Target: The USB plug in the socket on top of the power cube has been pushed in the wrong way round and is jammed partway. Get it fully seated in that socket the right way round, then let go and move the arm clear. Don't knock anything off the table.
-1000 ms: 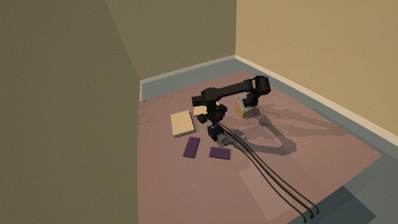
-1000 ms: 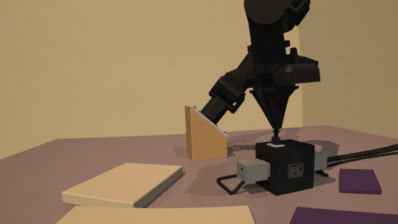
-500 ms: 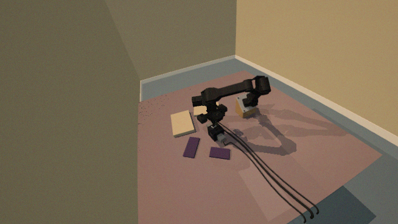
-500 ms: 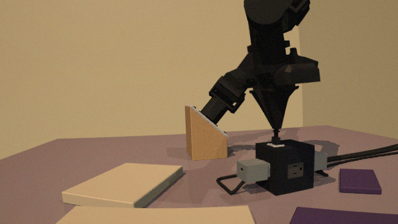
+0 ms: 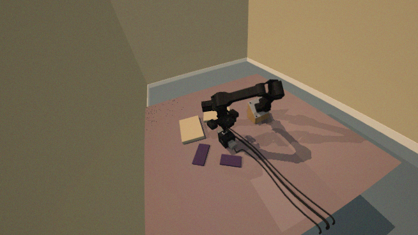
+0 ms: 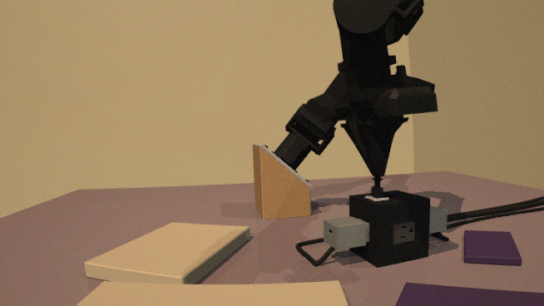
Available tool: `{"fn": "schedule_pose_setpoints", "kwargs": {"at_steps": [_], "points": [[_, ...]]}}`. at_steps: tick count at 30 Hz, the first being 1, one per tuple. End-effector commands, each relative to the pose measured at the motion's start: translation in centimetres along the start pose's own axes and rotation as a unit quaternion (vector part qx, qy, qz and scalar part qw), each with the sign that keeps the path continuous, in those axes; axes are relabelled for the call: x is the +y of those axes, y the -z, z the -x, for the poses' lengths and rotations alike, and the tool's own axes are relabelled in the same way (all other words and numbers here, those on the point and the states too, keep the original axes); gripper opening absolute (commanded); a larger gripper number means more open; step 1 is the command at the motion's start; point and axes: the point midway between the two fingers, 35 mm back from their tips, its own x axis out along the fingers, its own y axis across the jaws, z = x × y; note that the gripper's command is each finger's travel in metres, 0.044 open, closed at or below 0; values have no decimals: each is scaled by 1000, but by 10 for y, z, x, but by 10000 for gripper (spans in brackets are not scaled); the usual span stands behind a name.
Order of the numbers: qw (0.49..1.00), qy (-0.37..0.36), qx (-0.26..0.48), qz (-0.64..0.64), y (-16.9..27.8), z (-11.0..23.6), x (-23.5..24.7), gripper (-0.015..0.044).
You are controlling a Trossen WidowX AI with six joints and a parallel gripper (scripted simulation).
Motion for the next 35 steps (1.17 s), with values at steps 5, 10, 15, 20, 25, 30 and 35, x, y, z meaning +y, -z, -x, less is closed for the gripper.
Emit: {"fn": "schedule_pose_setpoints", "kwargs": {"at_steps": [5,10,15,20,25,30,35], "points": [[1000,0,0,0,0,0,0,79],[1000,0,0,0,0,0,0,95],[1000,0,0,0,0,0,0,95],[1000,0,0,0,0,0,0,95],[1000,0,0,0,0,1,0,95],[1000,0,0,0,-1,6,0,95],[1000,0,0,0,-1,11,0,95]]}}
